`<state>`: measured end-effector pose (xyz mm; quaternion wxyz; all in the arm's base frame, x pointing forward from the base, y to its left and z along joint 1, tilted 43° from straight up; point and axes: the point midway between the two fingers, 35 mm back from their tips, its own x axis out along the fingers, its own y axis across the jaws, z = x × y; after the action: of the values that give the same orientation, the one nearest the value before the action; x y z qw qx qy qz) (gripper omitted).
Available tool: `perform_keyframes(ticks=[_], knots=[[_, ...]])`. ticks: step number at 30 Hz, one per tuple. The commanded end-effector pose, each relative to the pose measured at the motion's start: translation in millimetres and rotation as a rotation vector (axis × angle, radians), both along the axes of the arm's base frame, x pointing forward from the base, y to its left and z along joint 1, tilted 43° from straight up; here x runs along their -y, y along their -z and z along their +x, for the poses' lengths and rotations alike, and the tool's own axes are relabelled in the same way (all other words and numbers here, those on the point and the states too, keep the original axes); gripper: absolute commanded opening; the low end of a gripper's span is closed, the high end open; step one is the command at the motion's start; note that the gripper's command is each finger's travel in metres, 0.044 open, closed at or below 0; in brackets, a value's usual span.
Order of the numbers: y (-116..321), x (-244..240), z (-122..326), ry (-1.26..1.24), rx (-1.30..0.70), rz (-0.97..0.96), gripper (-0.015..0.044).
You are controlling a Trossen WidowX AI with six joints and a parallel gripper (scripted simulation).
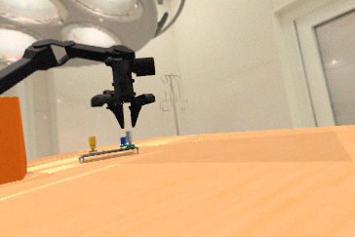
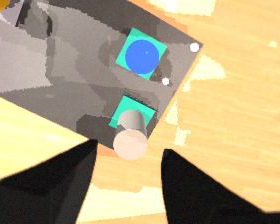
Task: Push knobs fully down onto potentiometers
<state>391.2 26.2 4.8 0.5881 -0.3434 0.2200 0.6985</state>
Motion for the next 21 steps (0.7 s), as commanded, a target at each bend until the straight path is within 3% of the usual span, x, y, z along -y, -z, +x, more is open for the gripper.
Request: perform_keyframes(ticks=[1,8,21], knots=[[0.3,-0.1,0.0,0.001,0.000,0.000,0.0263],[0.3,-0.1,0.0,0.001,0.000,0.000,0.0440],[0.3,-0.1,0.0,0.001,0.000,0.000,0.0440]])
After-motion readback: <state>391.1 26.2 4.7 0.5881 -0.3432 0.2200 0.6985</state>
